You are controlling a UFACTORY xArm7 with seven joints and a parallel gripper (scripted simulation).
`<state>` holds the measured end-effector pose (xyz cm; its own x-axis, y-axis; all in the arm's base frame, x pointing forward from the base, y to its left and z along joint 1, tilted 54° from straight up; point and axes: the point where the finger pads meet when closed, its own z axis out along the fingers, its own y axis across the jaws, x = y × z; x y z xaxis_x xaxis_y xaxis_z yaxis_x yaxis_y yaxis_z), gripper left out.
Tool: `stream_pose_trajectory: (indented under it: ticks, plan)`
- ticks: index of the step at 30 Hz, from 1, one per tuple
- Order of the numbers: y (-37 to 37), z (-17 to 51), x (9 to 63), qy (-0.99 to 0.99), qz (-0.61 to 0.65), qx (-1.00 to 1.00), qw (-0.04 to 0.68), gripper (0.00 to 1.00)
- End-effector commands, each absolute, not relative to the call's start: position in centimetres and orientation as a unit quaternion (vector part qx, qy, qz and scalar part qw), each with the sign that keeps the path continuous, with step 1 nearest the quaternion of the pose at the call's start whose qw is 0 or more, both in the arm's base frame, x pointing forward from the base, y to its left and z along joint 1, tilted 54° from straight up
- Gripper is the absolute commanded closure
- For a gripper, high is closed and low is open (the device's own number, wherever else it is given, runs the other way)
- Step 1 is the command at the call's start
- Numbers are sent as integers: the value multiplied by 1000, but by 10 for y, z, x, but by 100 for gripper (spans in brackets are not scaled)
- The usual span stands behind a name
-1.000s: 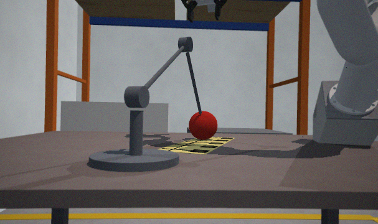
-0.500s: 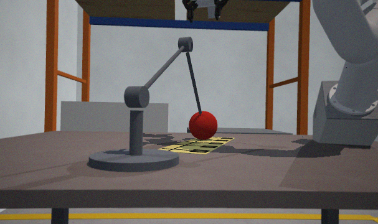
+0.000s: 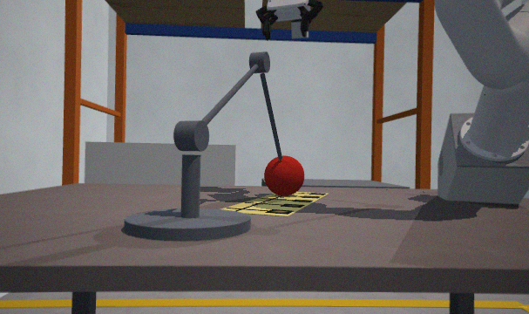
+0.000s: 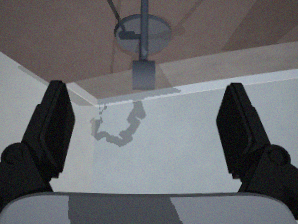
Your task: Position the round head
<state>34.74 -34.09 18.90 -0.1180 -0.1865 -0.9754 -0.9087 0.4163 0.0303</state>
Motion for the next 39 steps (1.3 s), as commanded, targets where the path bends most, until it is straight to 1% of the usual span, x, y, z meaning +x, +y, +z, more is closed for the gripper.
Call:
stream_pose_trajectory:
  ticks: [1,24,39]
  plan:
    - [-318,169,358,662,346,-412,522,0]
    - [-239,107,390,648,361,-405,534,0]
    - [-230,94,396,649,358,-404,536,0]
